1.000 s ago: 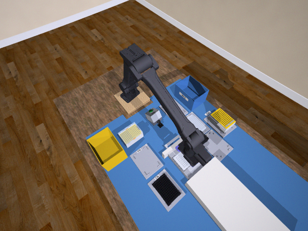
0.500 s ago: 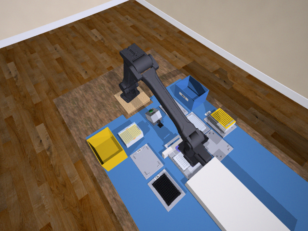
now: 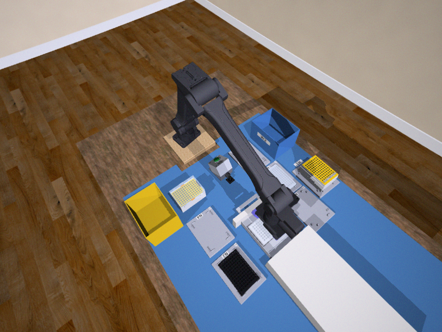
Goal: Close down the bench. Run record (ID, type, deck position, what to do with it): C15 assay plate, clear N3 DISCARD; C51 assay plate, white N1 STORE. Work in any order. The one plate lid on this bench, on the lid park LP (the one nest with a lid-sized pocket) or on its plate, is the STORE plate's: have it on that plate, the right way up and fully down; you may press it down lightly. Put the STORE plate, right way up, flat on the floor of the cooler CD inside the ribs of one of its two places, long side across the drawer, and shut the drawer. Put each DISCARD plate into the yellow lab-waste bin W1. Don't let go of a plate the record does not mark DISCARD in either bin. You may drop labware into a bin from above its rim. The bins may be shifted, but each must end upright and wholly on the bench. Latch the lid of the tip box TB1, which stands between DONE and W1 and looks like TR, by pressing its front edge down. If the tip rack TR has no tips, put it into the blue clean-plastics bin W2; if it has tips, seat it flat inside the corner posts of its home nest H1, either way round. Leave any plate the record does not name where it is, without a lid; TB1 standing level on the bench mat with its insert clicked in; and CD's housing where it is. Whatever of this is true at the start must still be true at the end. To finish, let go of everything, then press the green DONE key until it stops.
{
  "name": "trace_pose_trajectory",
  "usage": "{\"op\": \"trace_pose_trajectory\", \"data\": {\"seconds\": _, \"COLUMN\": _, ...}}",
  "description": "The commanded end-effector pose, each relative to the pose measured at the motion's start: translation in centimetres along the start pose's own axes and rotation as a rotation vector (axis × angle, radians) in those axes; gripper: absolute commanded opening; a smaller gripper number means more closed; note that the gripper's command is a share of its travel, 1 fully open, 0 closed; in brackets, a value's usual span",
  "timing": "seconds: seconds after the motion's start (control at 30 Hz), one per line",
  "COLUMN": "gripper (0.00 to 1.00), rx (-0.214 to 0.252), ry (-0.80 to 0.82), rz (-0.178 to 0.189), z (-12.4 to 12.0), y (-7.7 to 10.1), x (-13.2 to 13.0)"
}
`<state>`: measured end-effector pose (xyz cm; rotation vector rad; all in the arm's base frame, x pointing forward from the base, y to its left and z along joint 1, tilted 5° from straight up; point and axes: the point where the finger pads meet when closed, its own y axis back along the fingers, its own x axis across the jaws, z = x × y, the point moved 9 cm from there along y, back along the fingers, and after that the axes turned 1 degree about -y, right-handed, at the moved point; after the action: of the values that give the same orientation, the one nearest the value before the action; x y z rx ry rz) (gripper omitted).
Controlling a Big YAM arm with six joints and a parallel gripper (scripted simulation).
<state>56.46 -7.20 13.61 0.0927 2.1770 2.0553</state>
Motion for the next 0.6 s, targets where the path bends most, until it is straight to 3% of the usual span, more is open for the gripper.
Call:
{"op": "trace_pose_trajectory", "data": {"seconds": 0.0, "gripper": 0.00, "rx": -0.005, "ry": -0.003, "rz": -0.049, "z": -0.2, "y": 2.0, "x": -1.0}}
{"op": "trace_pose_trajectory", "data": {"seconds": 0.43, "gripper": 0.00, "rx": -0.005, "ry": -0.008, "rz": -0.053, "z": -0.9, "y": 1.8, "x": -0.9}}
{"op": "trace_pose_trajectory", "data": {"seconds": 0.57, "gripper": 0.00, "rx": -0.005, "ry": -0.007, "rz": -0.031, "z": -0.8, "y": 0.6, "x": -0.7}}
